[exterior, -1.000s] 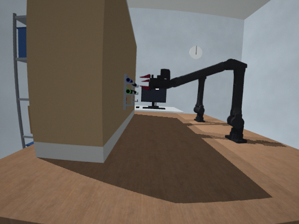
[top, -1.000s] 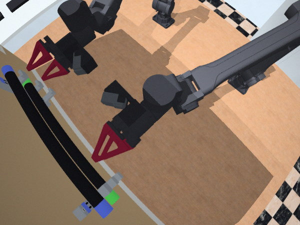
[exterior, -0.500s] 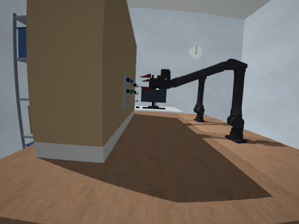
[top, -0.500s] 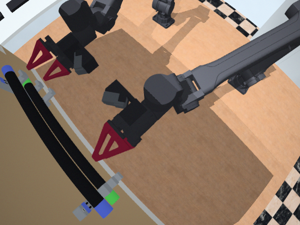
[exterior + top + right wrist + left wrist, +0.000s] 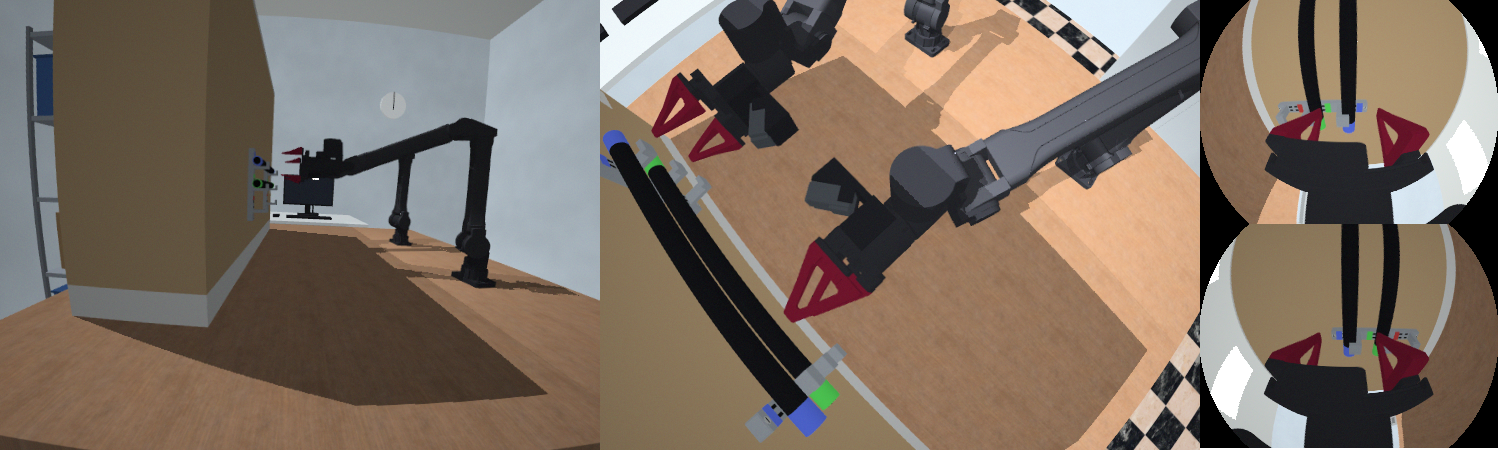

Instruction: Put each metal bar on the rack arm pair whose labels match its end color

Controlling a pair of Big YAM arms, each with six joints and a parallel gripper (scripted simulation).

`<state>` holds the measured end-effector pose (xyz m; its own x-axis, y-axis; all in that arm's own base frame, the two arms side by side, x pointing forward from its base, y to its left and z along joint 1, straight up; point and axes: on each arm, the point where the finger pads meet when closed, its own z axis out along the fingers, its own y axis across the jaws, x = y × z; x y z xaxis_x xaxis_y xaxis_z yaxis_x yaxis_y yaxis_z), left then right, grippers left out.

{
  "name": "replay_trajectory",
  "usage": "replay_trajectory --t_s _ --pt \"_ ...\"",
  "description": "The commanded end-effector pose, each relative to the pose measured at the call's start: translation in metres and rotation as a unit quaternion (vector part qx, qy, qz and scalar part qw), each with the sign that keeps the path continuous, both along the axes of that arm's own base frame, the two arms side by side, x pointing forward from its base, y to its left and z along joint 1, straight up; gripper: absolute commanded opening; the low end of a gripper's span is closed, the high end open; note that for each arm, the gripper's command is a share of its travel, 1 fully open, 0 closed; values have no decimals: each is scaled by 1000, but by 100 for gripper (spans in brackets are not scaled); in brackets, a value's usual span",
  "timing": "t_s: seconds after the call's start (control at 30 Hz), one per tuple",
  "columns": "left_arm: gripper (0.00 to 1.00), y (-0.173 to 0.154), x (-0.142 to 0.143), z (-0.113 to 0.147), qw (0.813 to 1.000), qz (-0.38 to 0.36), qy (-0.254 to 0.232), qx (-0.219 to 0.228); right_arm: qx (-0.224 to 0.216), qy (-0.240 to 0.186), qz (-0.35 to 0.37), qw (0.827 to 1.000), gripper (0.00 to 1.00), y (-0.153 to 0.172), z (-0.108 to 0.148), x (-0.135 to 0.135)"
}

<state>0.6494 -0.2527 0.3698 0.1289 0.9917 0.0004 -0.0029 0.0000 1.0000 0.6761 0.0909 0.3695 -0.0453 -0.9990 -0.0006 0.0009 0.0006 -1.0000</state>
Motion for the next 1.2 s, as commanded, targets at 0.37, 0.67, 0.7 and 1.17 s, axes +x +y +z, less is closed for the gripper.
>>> replay_trajectory --t_s 0.37,0.67,0.7,1.17 --pt "87 -5 -9 27 1000 -5 -27 -12 14 -21 5 1000 87 8 18 -9" --pt "91 -5 -10 27 1000 -5 -27 -12 14 -21 5 1000 92 8 18 -10" --pt "92 -5 -10 27 1000 -5 -27 -12 14 -21 5 1000 92 8 18 -10" --pt "100 -4 -12 27 1000 -5 -27 -12 14 -21 5 1000 100 8 18 -13"
